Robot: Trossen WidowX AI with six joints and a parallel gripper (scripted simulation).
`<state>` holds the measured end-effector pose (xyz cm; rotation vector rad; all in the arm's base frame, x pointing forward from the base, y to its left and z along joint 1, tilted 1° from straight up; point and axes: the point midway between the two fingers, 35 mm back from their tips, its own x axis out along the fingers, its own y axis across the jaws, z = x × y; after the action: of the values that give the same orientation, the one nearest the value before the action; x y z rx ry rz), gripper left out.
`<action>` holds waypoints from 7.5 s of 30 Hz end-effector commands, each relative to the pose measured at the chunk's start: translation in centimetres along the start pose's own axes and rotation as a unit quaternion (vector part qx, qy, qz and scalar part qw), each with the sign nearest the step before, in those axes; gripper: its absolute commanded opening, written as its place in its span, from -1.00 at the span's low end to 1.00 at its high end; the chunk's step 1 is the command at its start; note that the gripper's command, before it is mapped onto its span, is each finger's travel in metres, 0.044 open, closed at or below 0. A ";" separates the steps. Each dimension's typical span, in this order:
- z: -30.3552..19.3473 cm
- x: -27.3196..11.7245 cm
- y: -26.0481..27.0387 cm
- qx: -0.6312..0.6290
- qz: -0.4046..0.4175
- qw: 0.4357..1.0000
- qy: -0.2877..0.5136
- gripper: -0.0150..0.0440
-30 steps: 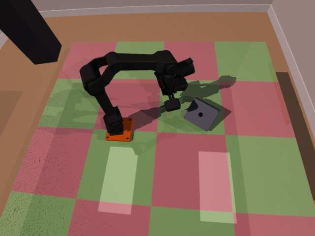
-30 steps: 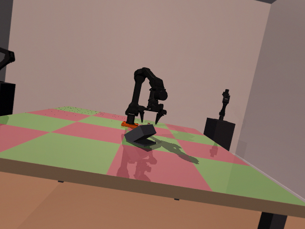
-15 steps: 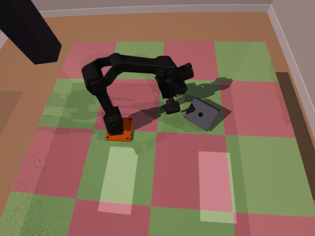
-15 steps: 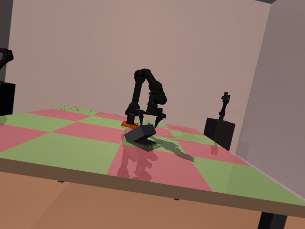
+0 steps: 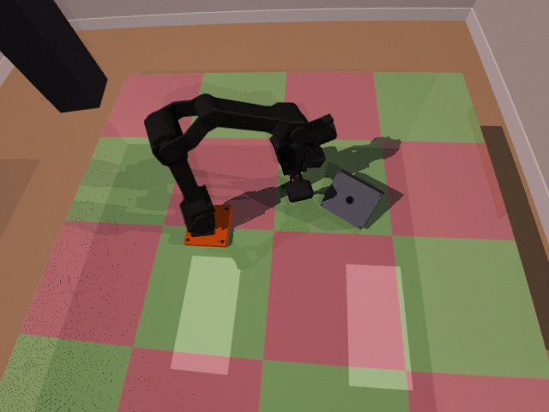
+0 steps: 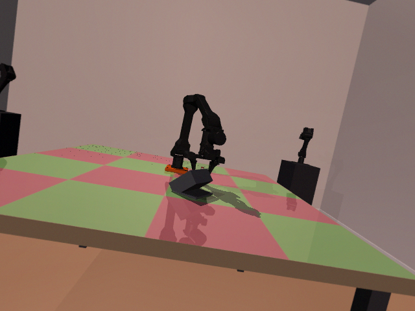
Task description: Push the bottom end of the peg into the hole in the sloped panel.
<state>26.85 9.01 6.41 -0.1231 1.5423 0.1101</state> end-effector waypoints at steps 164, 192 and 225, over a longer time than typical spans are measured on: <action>5.1 -9.7 -11.9 0.409 0.250 0.875 -0.070 -0.49; 5.3 -10.6 -15.2 0.478 0.299 0.821 -0.093 -0.49; 8.0 -6.8 -14.5 0.496 0.320 0.800 -0.107 -0.49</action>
<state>36.75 -4.22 13.83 1.2106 1.1808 -0.1657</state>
